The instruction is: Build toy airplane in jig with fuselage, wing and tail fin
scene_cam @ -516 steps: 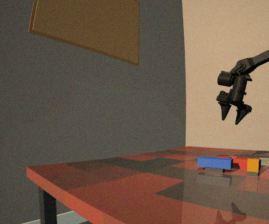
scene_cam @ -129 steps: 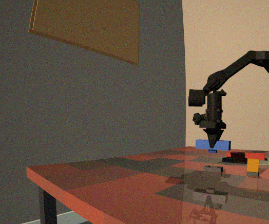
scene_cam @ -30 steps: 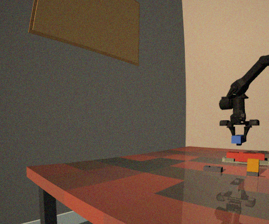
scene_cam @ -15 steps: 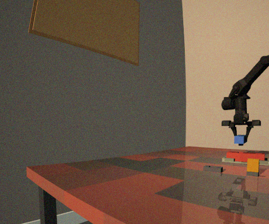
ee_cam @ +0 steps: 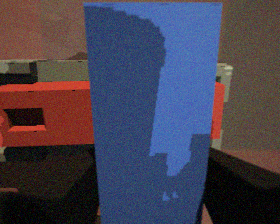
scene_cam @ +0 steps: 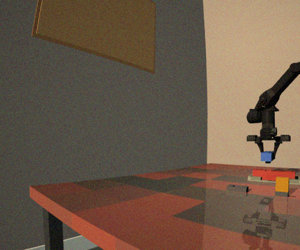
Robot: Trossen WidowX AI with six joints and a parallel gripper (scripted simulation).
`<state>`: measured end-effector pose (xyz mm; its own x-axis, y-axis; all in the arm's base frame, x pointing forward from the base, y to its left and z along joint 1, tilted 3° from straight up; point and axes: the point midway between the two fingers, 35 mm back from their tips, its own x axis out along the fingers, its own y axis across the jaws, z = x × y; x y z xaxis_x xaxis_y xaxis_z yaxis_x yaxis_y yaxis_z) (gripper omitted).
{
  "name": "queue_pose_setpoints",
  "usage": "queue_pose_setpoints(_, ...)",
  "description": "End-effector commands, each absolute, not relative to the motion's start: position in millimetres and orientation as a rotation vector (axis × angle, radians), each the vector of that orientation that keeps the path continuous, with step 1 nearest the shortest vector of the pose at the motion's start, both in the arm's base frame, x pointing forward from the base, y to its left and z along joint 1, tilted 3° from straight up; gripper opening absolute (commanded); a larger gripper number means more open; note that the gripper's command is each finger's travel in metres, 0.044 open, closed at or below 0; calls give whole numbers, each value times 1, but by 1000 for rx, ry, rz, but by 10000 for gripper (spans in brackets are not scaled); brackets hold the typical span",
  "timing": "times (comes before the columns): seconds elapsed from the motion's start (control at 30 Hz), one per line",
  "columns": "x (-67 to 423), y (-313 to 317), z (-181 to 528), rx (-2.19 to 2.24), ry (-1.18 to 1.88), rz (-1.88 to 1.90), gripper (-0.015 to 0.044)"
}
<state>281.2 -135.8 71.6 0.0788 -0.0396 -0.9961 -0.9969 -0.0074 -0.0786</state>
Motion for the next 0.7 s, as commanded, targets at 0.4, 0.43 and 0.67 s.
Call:
queue_pose_setpoints(0.4, 283, -136, 46, -1276, 1172, 1141, 195)
queue_pose_setpoints(0.43, 283, -136, 44, -1276, 1172, 1141, 195)
queue_pose_setpoints(0.67, 283, -136, 35, -1276, 1172, 1141, 195)
